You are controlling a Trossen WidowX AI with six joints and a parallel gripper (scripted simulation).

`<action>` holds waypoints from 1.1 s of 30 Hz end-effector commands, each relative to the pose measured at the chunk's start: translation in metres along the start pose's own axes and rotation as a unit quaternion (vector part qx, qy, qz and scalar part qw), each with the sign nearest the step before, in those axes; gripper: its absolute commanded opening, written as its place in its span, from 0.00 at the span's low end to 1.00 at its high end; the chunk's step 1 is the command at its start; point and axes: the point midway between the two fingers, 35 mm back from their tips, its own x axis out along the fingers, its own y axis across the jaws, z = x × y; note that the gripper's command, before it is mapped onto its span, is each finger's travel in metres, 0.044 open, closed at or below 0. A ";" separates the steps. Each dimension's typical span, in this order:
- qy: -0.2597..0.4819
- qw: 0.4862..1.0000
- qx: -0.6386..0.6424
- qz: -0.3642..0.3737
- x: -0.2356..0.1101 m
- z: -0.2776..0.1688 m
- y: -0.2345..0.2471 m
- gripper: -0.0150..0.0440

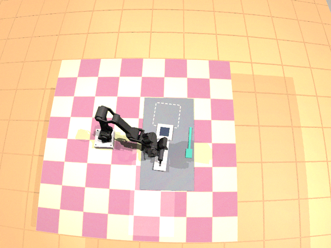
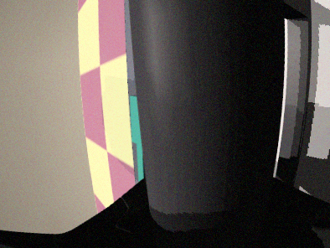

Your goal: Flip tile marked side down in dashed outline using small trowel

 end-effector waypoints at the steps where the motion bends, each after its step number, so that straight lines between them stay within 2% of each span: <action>1: -0.003 1.000 0.000 0.005 0.001 0.000 0.001 0.25; 33: -0.001 1.000 0.001 0.005 -0.002 -0.051 0.005 0.25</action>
